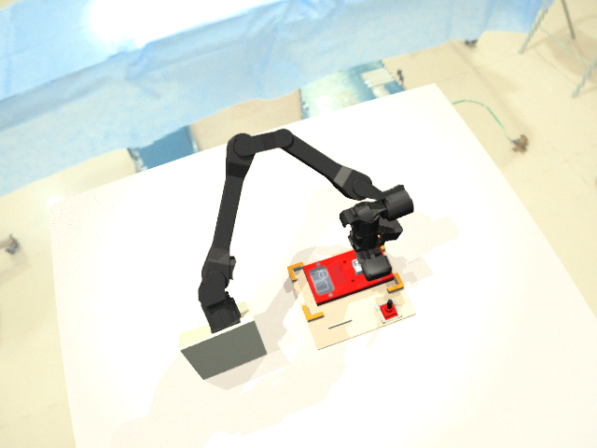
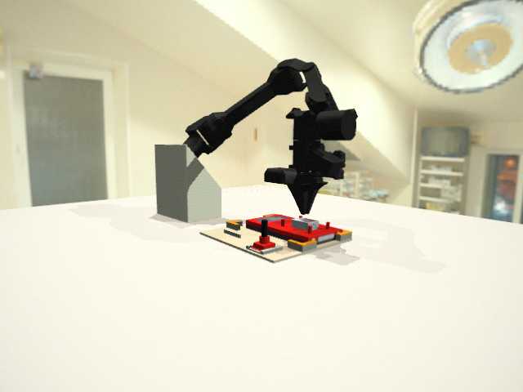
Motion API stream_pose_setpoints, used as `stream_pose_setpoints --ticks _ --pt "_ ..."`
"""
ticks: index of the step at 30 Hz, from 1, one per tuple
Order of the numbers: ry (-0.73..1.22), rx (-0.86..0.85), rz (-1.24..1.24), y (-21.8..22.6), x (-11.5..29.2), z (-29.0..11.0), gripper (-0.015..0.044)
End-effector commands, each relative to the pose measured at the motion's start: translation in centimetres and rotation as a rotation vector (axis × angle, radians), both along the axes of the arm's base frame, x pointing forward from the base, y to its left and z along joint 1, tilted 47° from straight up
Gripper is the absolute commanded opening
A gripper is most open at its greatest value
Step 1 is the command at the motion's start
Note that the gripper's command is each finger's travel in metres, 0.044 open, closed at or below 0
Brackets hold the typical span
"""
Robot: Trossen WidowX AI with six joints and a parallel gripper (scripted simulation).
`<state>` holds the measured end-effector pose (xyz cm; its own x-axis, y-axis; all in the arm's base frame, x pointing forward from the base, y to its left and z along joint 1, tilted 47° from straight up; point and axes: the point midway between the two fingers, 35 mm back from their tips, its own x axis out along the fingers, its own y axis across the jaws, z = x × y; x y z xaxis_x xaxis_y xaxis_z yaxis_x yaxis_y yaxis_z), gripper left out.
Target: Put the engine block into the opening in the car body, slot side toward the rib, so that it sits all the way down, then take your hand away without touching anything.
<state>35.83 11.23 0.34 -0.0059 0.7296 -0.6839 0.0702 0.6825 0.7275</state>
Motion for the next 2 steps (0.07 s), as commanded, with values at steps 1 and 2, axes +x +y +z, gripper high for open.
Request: stream_pose_setpoints --ticks 1,2 --pt "-0.004 0.003 0.005 0.07 -0.01 0.1 0.0105" --pt "-0.004 0.003 0.005 0.07 -0.01 0.1 0.0131"
